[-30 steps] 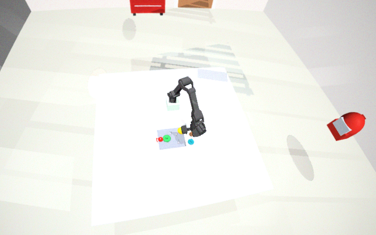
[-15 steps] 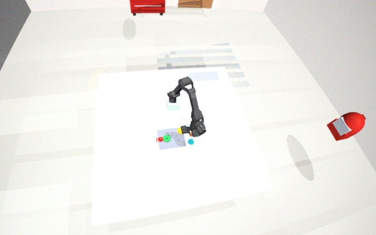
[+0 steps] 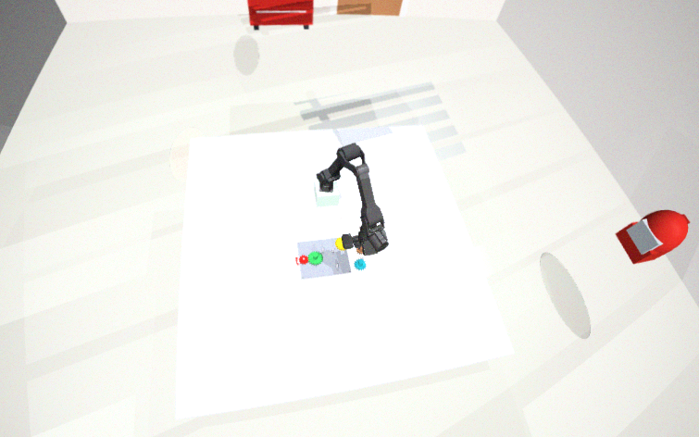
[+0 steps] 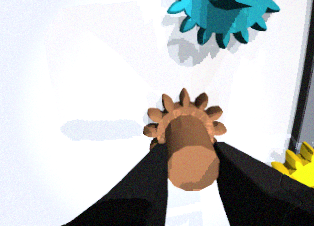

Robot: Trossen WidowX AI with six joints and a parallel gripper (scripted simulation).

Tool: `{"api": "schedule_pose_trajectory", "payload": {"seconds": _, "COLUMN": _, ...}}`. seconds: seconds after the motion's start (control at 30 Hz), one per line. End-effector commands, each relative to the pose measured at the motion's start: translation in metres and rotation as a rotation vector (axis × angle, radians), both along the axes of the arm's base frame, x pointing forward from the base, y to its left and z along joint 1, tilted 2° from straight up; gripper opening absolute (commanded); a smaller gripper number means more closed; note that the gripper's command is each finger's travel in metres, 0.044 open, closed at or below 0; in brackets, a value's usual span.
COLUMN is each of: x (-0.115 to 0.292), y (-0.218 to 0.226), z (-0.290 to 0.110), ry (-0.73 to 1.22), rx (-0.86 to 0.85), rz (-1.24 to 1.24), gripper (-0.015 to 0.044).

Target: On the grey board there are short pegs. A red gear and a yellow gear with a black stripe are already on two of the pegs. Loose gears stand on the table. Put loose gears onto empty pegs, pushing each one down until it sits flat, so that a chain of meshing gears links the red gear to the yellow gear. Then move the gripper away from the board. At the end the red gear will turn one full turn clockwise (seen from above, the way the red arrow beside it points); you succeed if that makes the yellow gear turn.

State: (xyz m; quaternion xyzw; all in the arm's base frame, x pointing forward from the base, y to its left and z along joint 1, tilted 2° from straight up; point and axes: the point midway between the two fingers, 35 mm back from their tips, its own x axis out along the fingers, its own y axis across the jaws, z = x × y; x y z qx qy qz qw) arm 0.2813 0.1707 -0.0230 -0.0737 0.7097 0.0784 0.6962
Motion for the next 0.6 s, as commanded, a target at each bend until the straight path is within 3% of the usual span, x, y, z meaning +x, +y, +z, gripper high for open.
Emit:
{"api": "schedule_pose_trajectory", "payload": {"seconds": 0.0, "x": 0.003, "y": 0.003, "z": 0.011, "ry": -0.005, "rx": 0.008, "rz": -0.006, "gripper": 0.0}}
{"api": "schedule_pose_trajectory", "payload": {"seconds": 0.57, "x": 0.009, "y": 0.007, "z": 0.062, "ry": -0.012, "rx": 0.009, "rz": -0.002, "gripper": 0.0}}
